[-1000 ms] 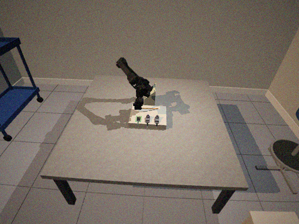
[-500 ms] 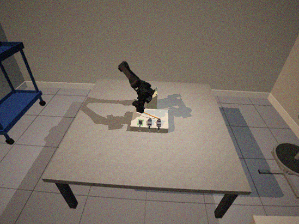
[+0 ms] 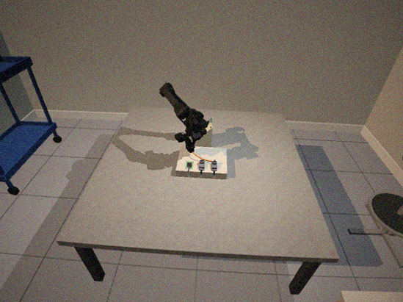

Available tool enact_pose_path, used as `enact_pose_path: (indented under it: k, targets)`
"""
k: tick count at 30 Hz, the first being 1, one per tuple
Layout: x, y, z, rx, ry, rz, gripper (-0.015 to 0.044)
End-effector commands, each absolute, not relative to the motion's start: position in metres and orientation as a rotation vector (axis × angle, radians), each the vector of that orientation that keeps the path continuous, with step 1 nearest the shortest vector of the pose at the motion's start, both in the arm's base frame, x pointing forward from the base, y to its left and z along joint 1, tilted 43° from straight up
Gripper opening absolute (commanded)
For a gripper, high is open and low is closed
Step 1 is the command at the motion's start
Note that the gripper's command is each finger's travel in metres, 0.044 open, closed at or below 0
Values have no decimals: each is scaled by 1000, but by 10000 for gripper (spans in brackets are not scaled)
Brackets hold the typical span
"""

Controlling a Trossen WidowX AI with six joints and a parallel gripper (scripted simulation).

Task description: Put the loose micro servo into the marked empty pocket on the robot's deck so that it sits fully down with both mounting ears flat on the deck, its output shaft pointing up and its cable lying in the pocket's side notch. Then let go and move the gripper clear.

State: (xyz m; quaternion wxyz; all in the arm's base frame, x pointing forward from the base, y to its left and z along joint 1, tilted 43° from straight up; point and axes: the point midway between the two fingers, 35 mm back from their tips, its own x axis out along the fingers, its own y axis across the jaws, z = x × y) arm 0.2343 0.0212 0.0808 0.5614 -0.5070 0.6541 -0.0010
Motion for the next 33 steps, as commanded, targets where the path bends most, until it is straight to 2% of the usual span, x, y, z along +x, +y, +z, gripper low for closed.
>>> enact_pose_path:
  k: [1,14,21,33]
  targets:
    - [234,21,82,-1094,1515,-108,0]
    - [234,21,82,-736,1402,-424,0]
    - [236,21,82,-717,1395,-439,0]
    - [280,30,83,-716,1393,-439,0]
